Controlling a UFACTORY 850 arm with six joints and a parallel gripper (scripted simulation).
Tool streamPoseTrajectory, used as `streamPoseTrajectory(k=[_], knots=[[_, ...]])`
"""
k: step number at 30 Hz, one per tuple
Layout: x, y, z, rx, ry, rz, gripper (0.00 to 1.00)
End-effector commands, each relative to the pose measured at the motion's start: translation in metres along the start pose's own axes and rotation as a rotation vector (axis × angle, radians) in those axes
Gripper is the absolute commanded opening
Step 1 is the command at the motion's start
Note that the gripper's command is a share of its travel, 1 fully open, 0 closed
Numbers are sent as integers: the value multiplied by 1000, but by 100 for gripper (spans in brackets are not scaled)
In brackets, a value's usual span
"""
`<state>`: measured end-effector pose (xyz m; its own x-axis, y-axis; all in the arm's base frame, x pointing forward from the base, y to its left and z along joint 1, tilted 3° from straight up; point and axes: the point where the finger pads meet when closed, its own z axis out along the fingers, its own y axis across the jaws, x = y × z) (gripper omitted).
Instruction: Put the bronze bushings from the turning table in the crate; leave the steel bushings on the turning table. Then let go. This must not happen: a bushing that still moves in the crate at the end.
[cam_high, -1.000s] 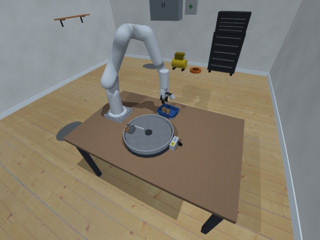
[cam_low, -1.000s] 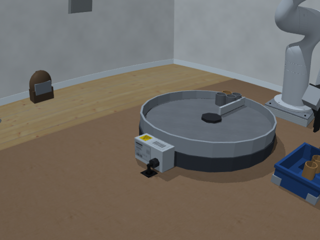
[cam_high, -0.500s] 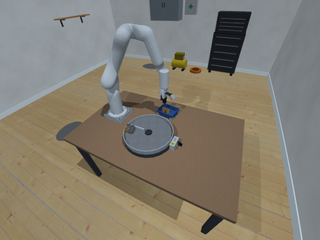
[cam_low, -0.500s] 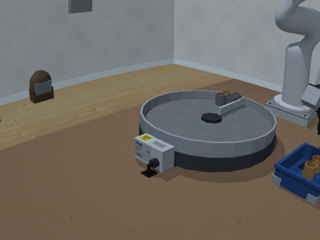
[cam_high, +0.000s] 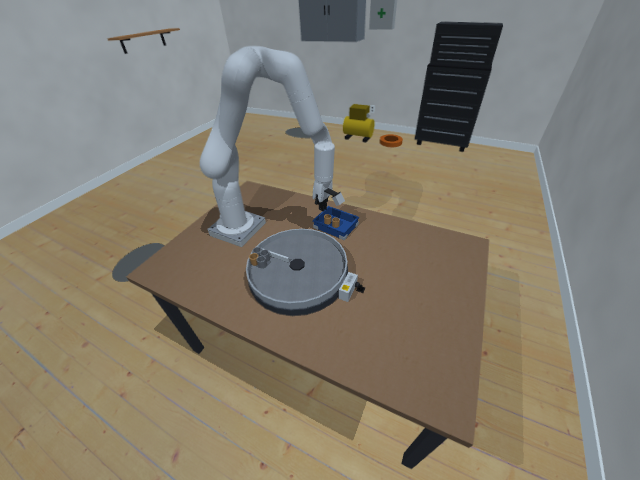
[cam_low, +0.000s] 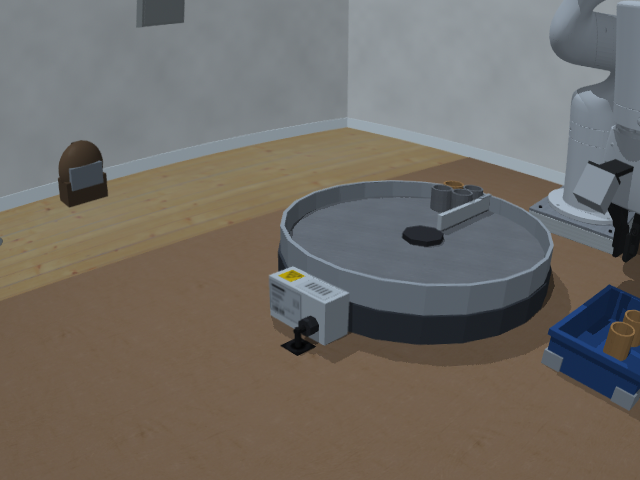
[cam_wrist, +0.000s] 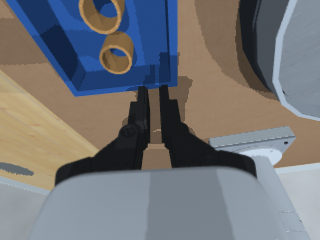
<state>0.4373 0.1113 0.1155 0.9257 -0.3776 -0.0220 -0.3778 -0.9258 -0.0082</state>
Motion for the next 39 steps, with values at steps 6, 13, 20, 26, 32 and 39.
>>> streamPoseTrajectory(k=[6,13,20,26,32,39], knots=[[-8,71,0,5,-107,-2,10],[-17,128,0,6,-193,-2,10],[-25,186,0,6,-279,-2,10],[-32,232,0,6,-349,-2,10],[-38,279,1,6,-418,-3,10],[-46,338,1,6,-506,-3,10]])
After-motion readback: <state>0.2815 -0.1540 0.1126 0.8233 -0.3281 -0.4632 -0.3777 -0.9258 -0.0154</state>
